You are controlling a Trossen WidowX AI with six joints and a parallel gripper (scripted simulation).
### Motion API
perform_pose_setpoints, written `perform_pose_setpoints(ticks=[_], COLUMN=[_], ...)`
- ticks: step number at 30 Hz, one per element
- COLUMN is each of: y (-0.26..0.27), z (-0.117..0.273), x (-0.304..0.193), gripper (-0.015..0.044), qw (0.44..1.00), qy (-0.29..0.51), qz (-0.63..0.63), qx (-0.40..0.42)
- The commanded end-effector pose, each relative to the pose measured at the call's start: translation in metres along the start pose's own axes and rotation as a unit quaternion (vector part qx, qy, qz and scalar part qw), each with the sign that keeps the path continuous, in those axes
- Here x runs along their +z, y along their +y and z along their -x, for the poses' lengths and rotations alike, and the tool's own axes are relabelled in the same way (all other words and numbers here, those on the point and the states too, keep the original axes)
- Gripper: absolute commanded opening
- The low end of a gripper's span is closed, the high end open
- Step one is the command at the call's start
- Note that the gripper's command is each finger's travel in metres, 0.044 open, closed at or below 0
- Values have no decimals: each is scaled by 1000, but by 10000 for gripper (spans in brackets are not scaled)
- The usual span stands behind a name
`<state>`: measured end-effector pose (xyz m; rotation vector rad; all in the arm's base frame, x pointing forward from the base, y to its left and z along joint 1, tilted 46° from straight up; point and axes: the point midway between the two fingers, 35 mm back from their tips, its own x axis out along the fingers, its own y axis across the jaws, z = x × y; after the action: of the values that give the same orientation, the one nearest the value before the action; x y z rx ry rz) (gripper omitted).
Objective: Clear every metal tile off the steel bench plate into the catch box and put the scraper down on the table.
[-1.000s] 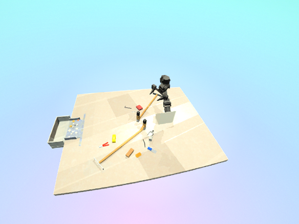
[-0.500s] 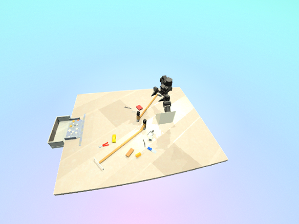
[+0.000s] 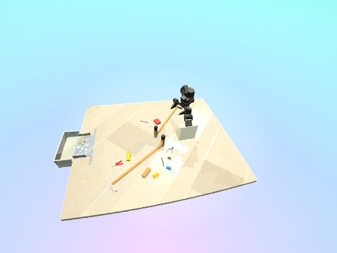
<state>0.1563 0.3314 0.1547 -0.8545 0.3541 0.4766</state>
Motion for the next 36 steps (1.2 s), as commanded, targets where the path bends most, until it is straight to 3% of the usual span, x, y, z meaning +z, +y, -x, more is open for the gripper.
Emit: perform_pose_setpoints(ticks=[1, 13, 36], y=[0, -2, -58], z=[0, 0, 1], x=[0, 0, -4], gripper=[440, 440, 440], qw=[1000, 1000, 952], qy=[1, 3, 77], qz=[-1, 7, 288], qx=[-2, -1, 61])
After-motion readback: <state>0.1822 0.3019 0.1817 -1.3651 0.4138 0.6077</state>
